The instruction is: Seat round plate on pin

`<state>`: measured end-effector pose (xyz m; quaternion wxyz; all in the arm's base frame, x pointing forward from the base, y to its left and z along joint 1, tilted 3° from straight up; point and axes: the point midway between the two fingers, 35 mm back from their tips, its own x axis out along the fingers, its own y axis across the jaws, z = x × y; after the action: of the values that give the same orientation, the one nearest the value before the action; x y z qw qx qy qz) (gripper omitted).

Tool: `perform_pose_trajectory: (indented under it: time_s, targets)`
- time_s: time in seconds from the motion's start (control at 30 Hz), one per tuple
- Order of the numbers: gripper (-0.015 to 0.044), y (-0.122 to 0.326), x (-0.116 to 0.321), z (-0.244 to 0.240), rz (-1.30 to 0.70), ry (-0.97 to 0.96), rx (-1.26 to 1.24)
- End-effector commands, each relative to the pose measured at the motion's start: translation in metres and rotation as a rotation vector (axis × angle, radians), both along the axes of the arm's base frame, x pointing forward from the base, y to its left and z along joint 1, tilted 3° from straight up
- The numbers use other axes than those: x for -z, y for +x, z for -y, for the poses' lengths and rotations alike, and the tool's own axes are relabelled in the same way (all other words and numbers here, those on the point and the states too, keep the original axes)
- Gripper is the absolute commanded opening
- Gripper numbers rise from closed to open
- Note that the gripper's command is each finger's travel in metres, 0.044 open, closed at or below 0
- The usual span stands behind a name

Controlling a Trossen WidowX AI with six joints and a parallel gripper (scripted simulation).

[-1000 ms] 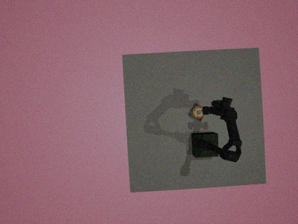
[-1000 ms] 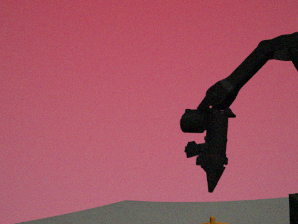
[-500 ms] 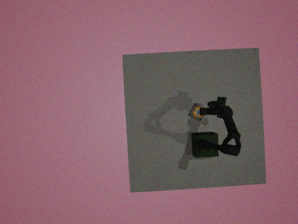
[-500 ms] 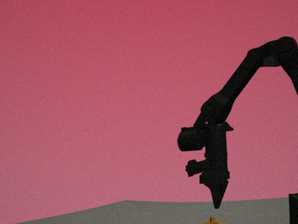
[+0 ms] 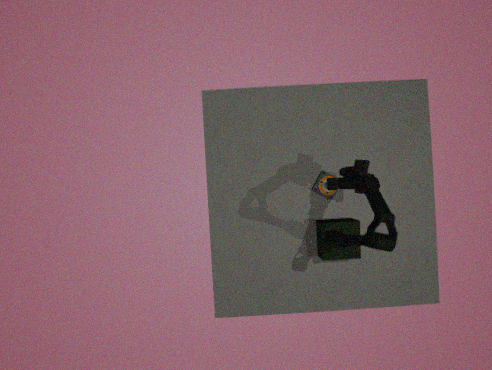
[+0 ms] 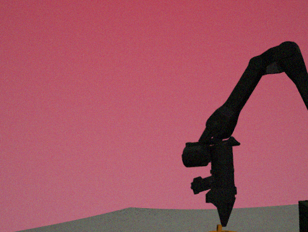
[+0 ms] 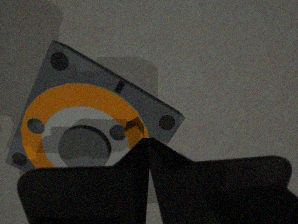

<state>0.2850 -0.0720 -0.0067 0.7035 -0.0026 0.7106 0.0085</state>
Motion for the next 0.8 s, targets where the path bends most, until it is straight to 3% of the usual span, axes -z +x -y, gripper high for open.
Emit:
perform_pose_trajectory:
  time_s: [0.0, 0.77]
  targets:
    - [0.0000, 0.006, 0.001, 0.000, -0.001, -0.004, 0.003]
    - [0.0000, 0.025, 0.000, -0.013, 0.001, -0.003, 0.003]
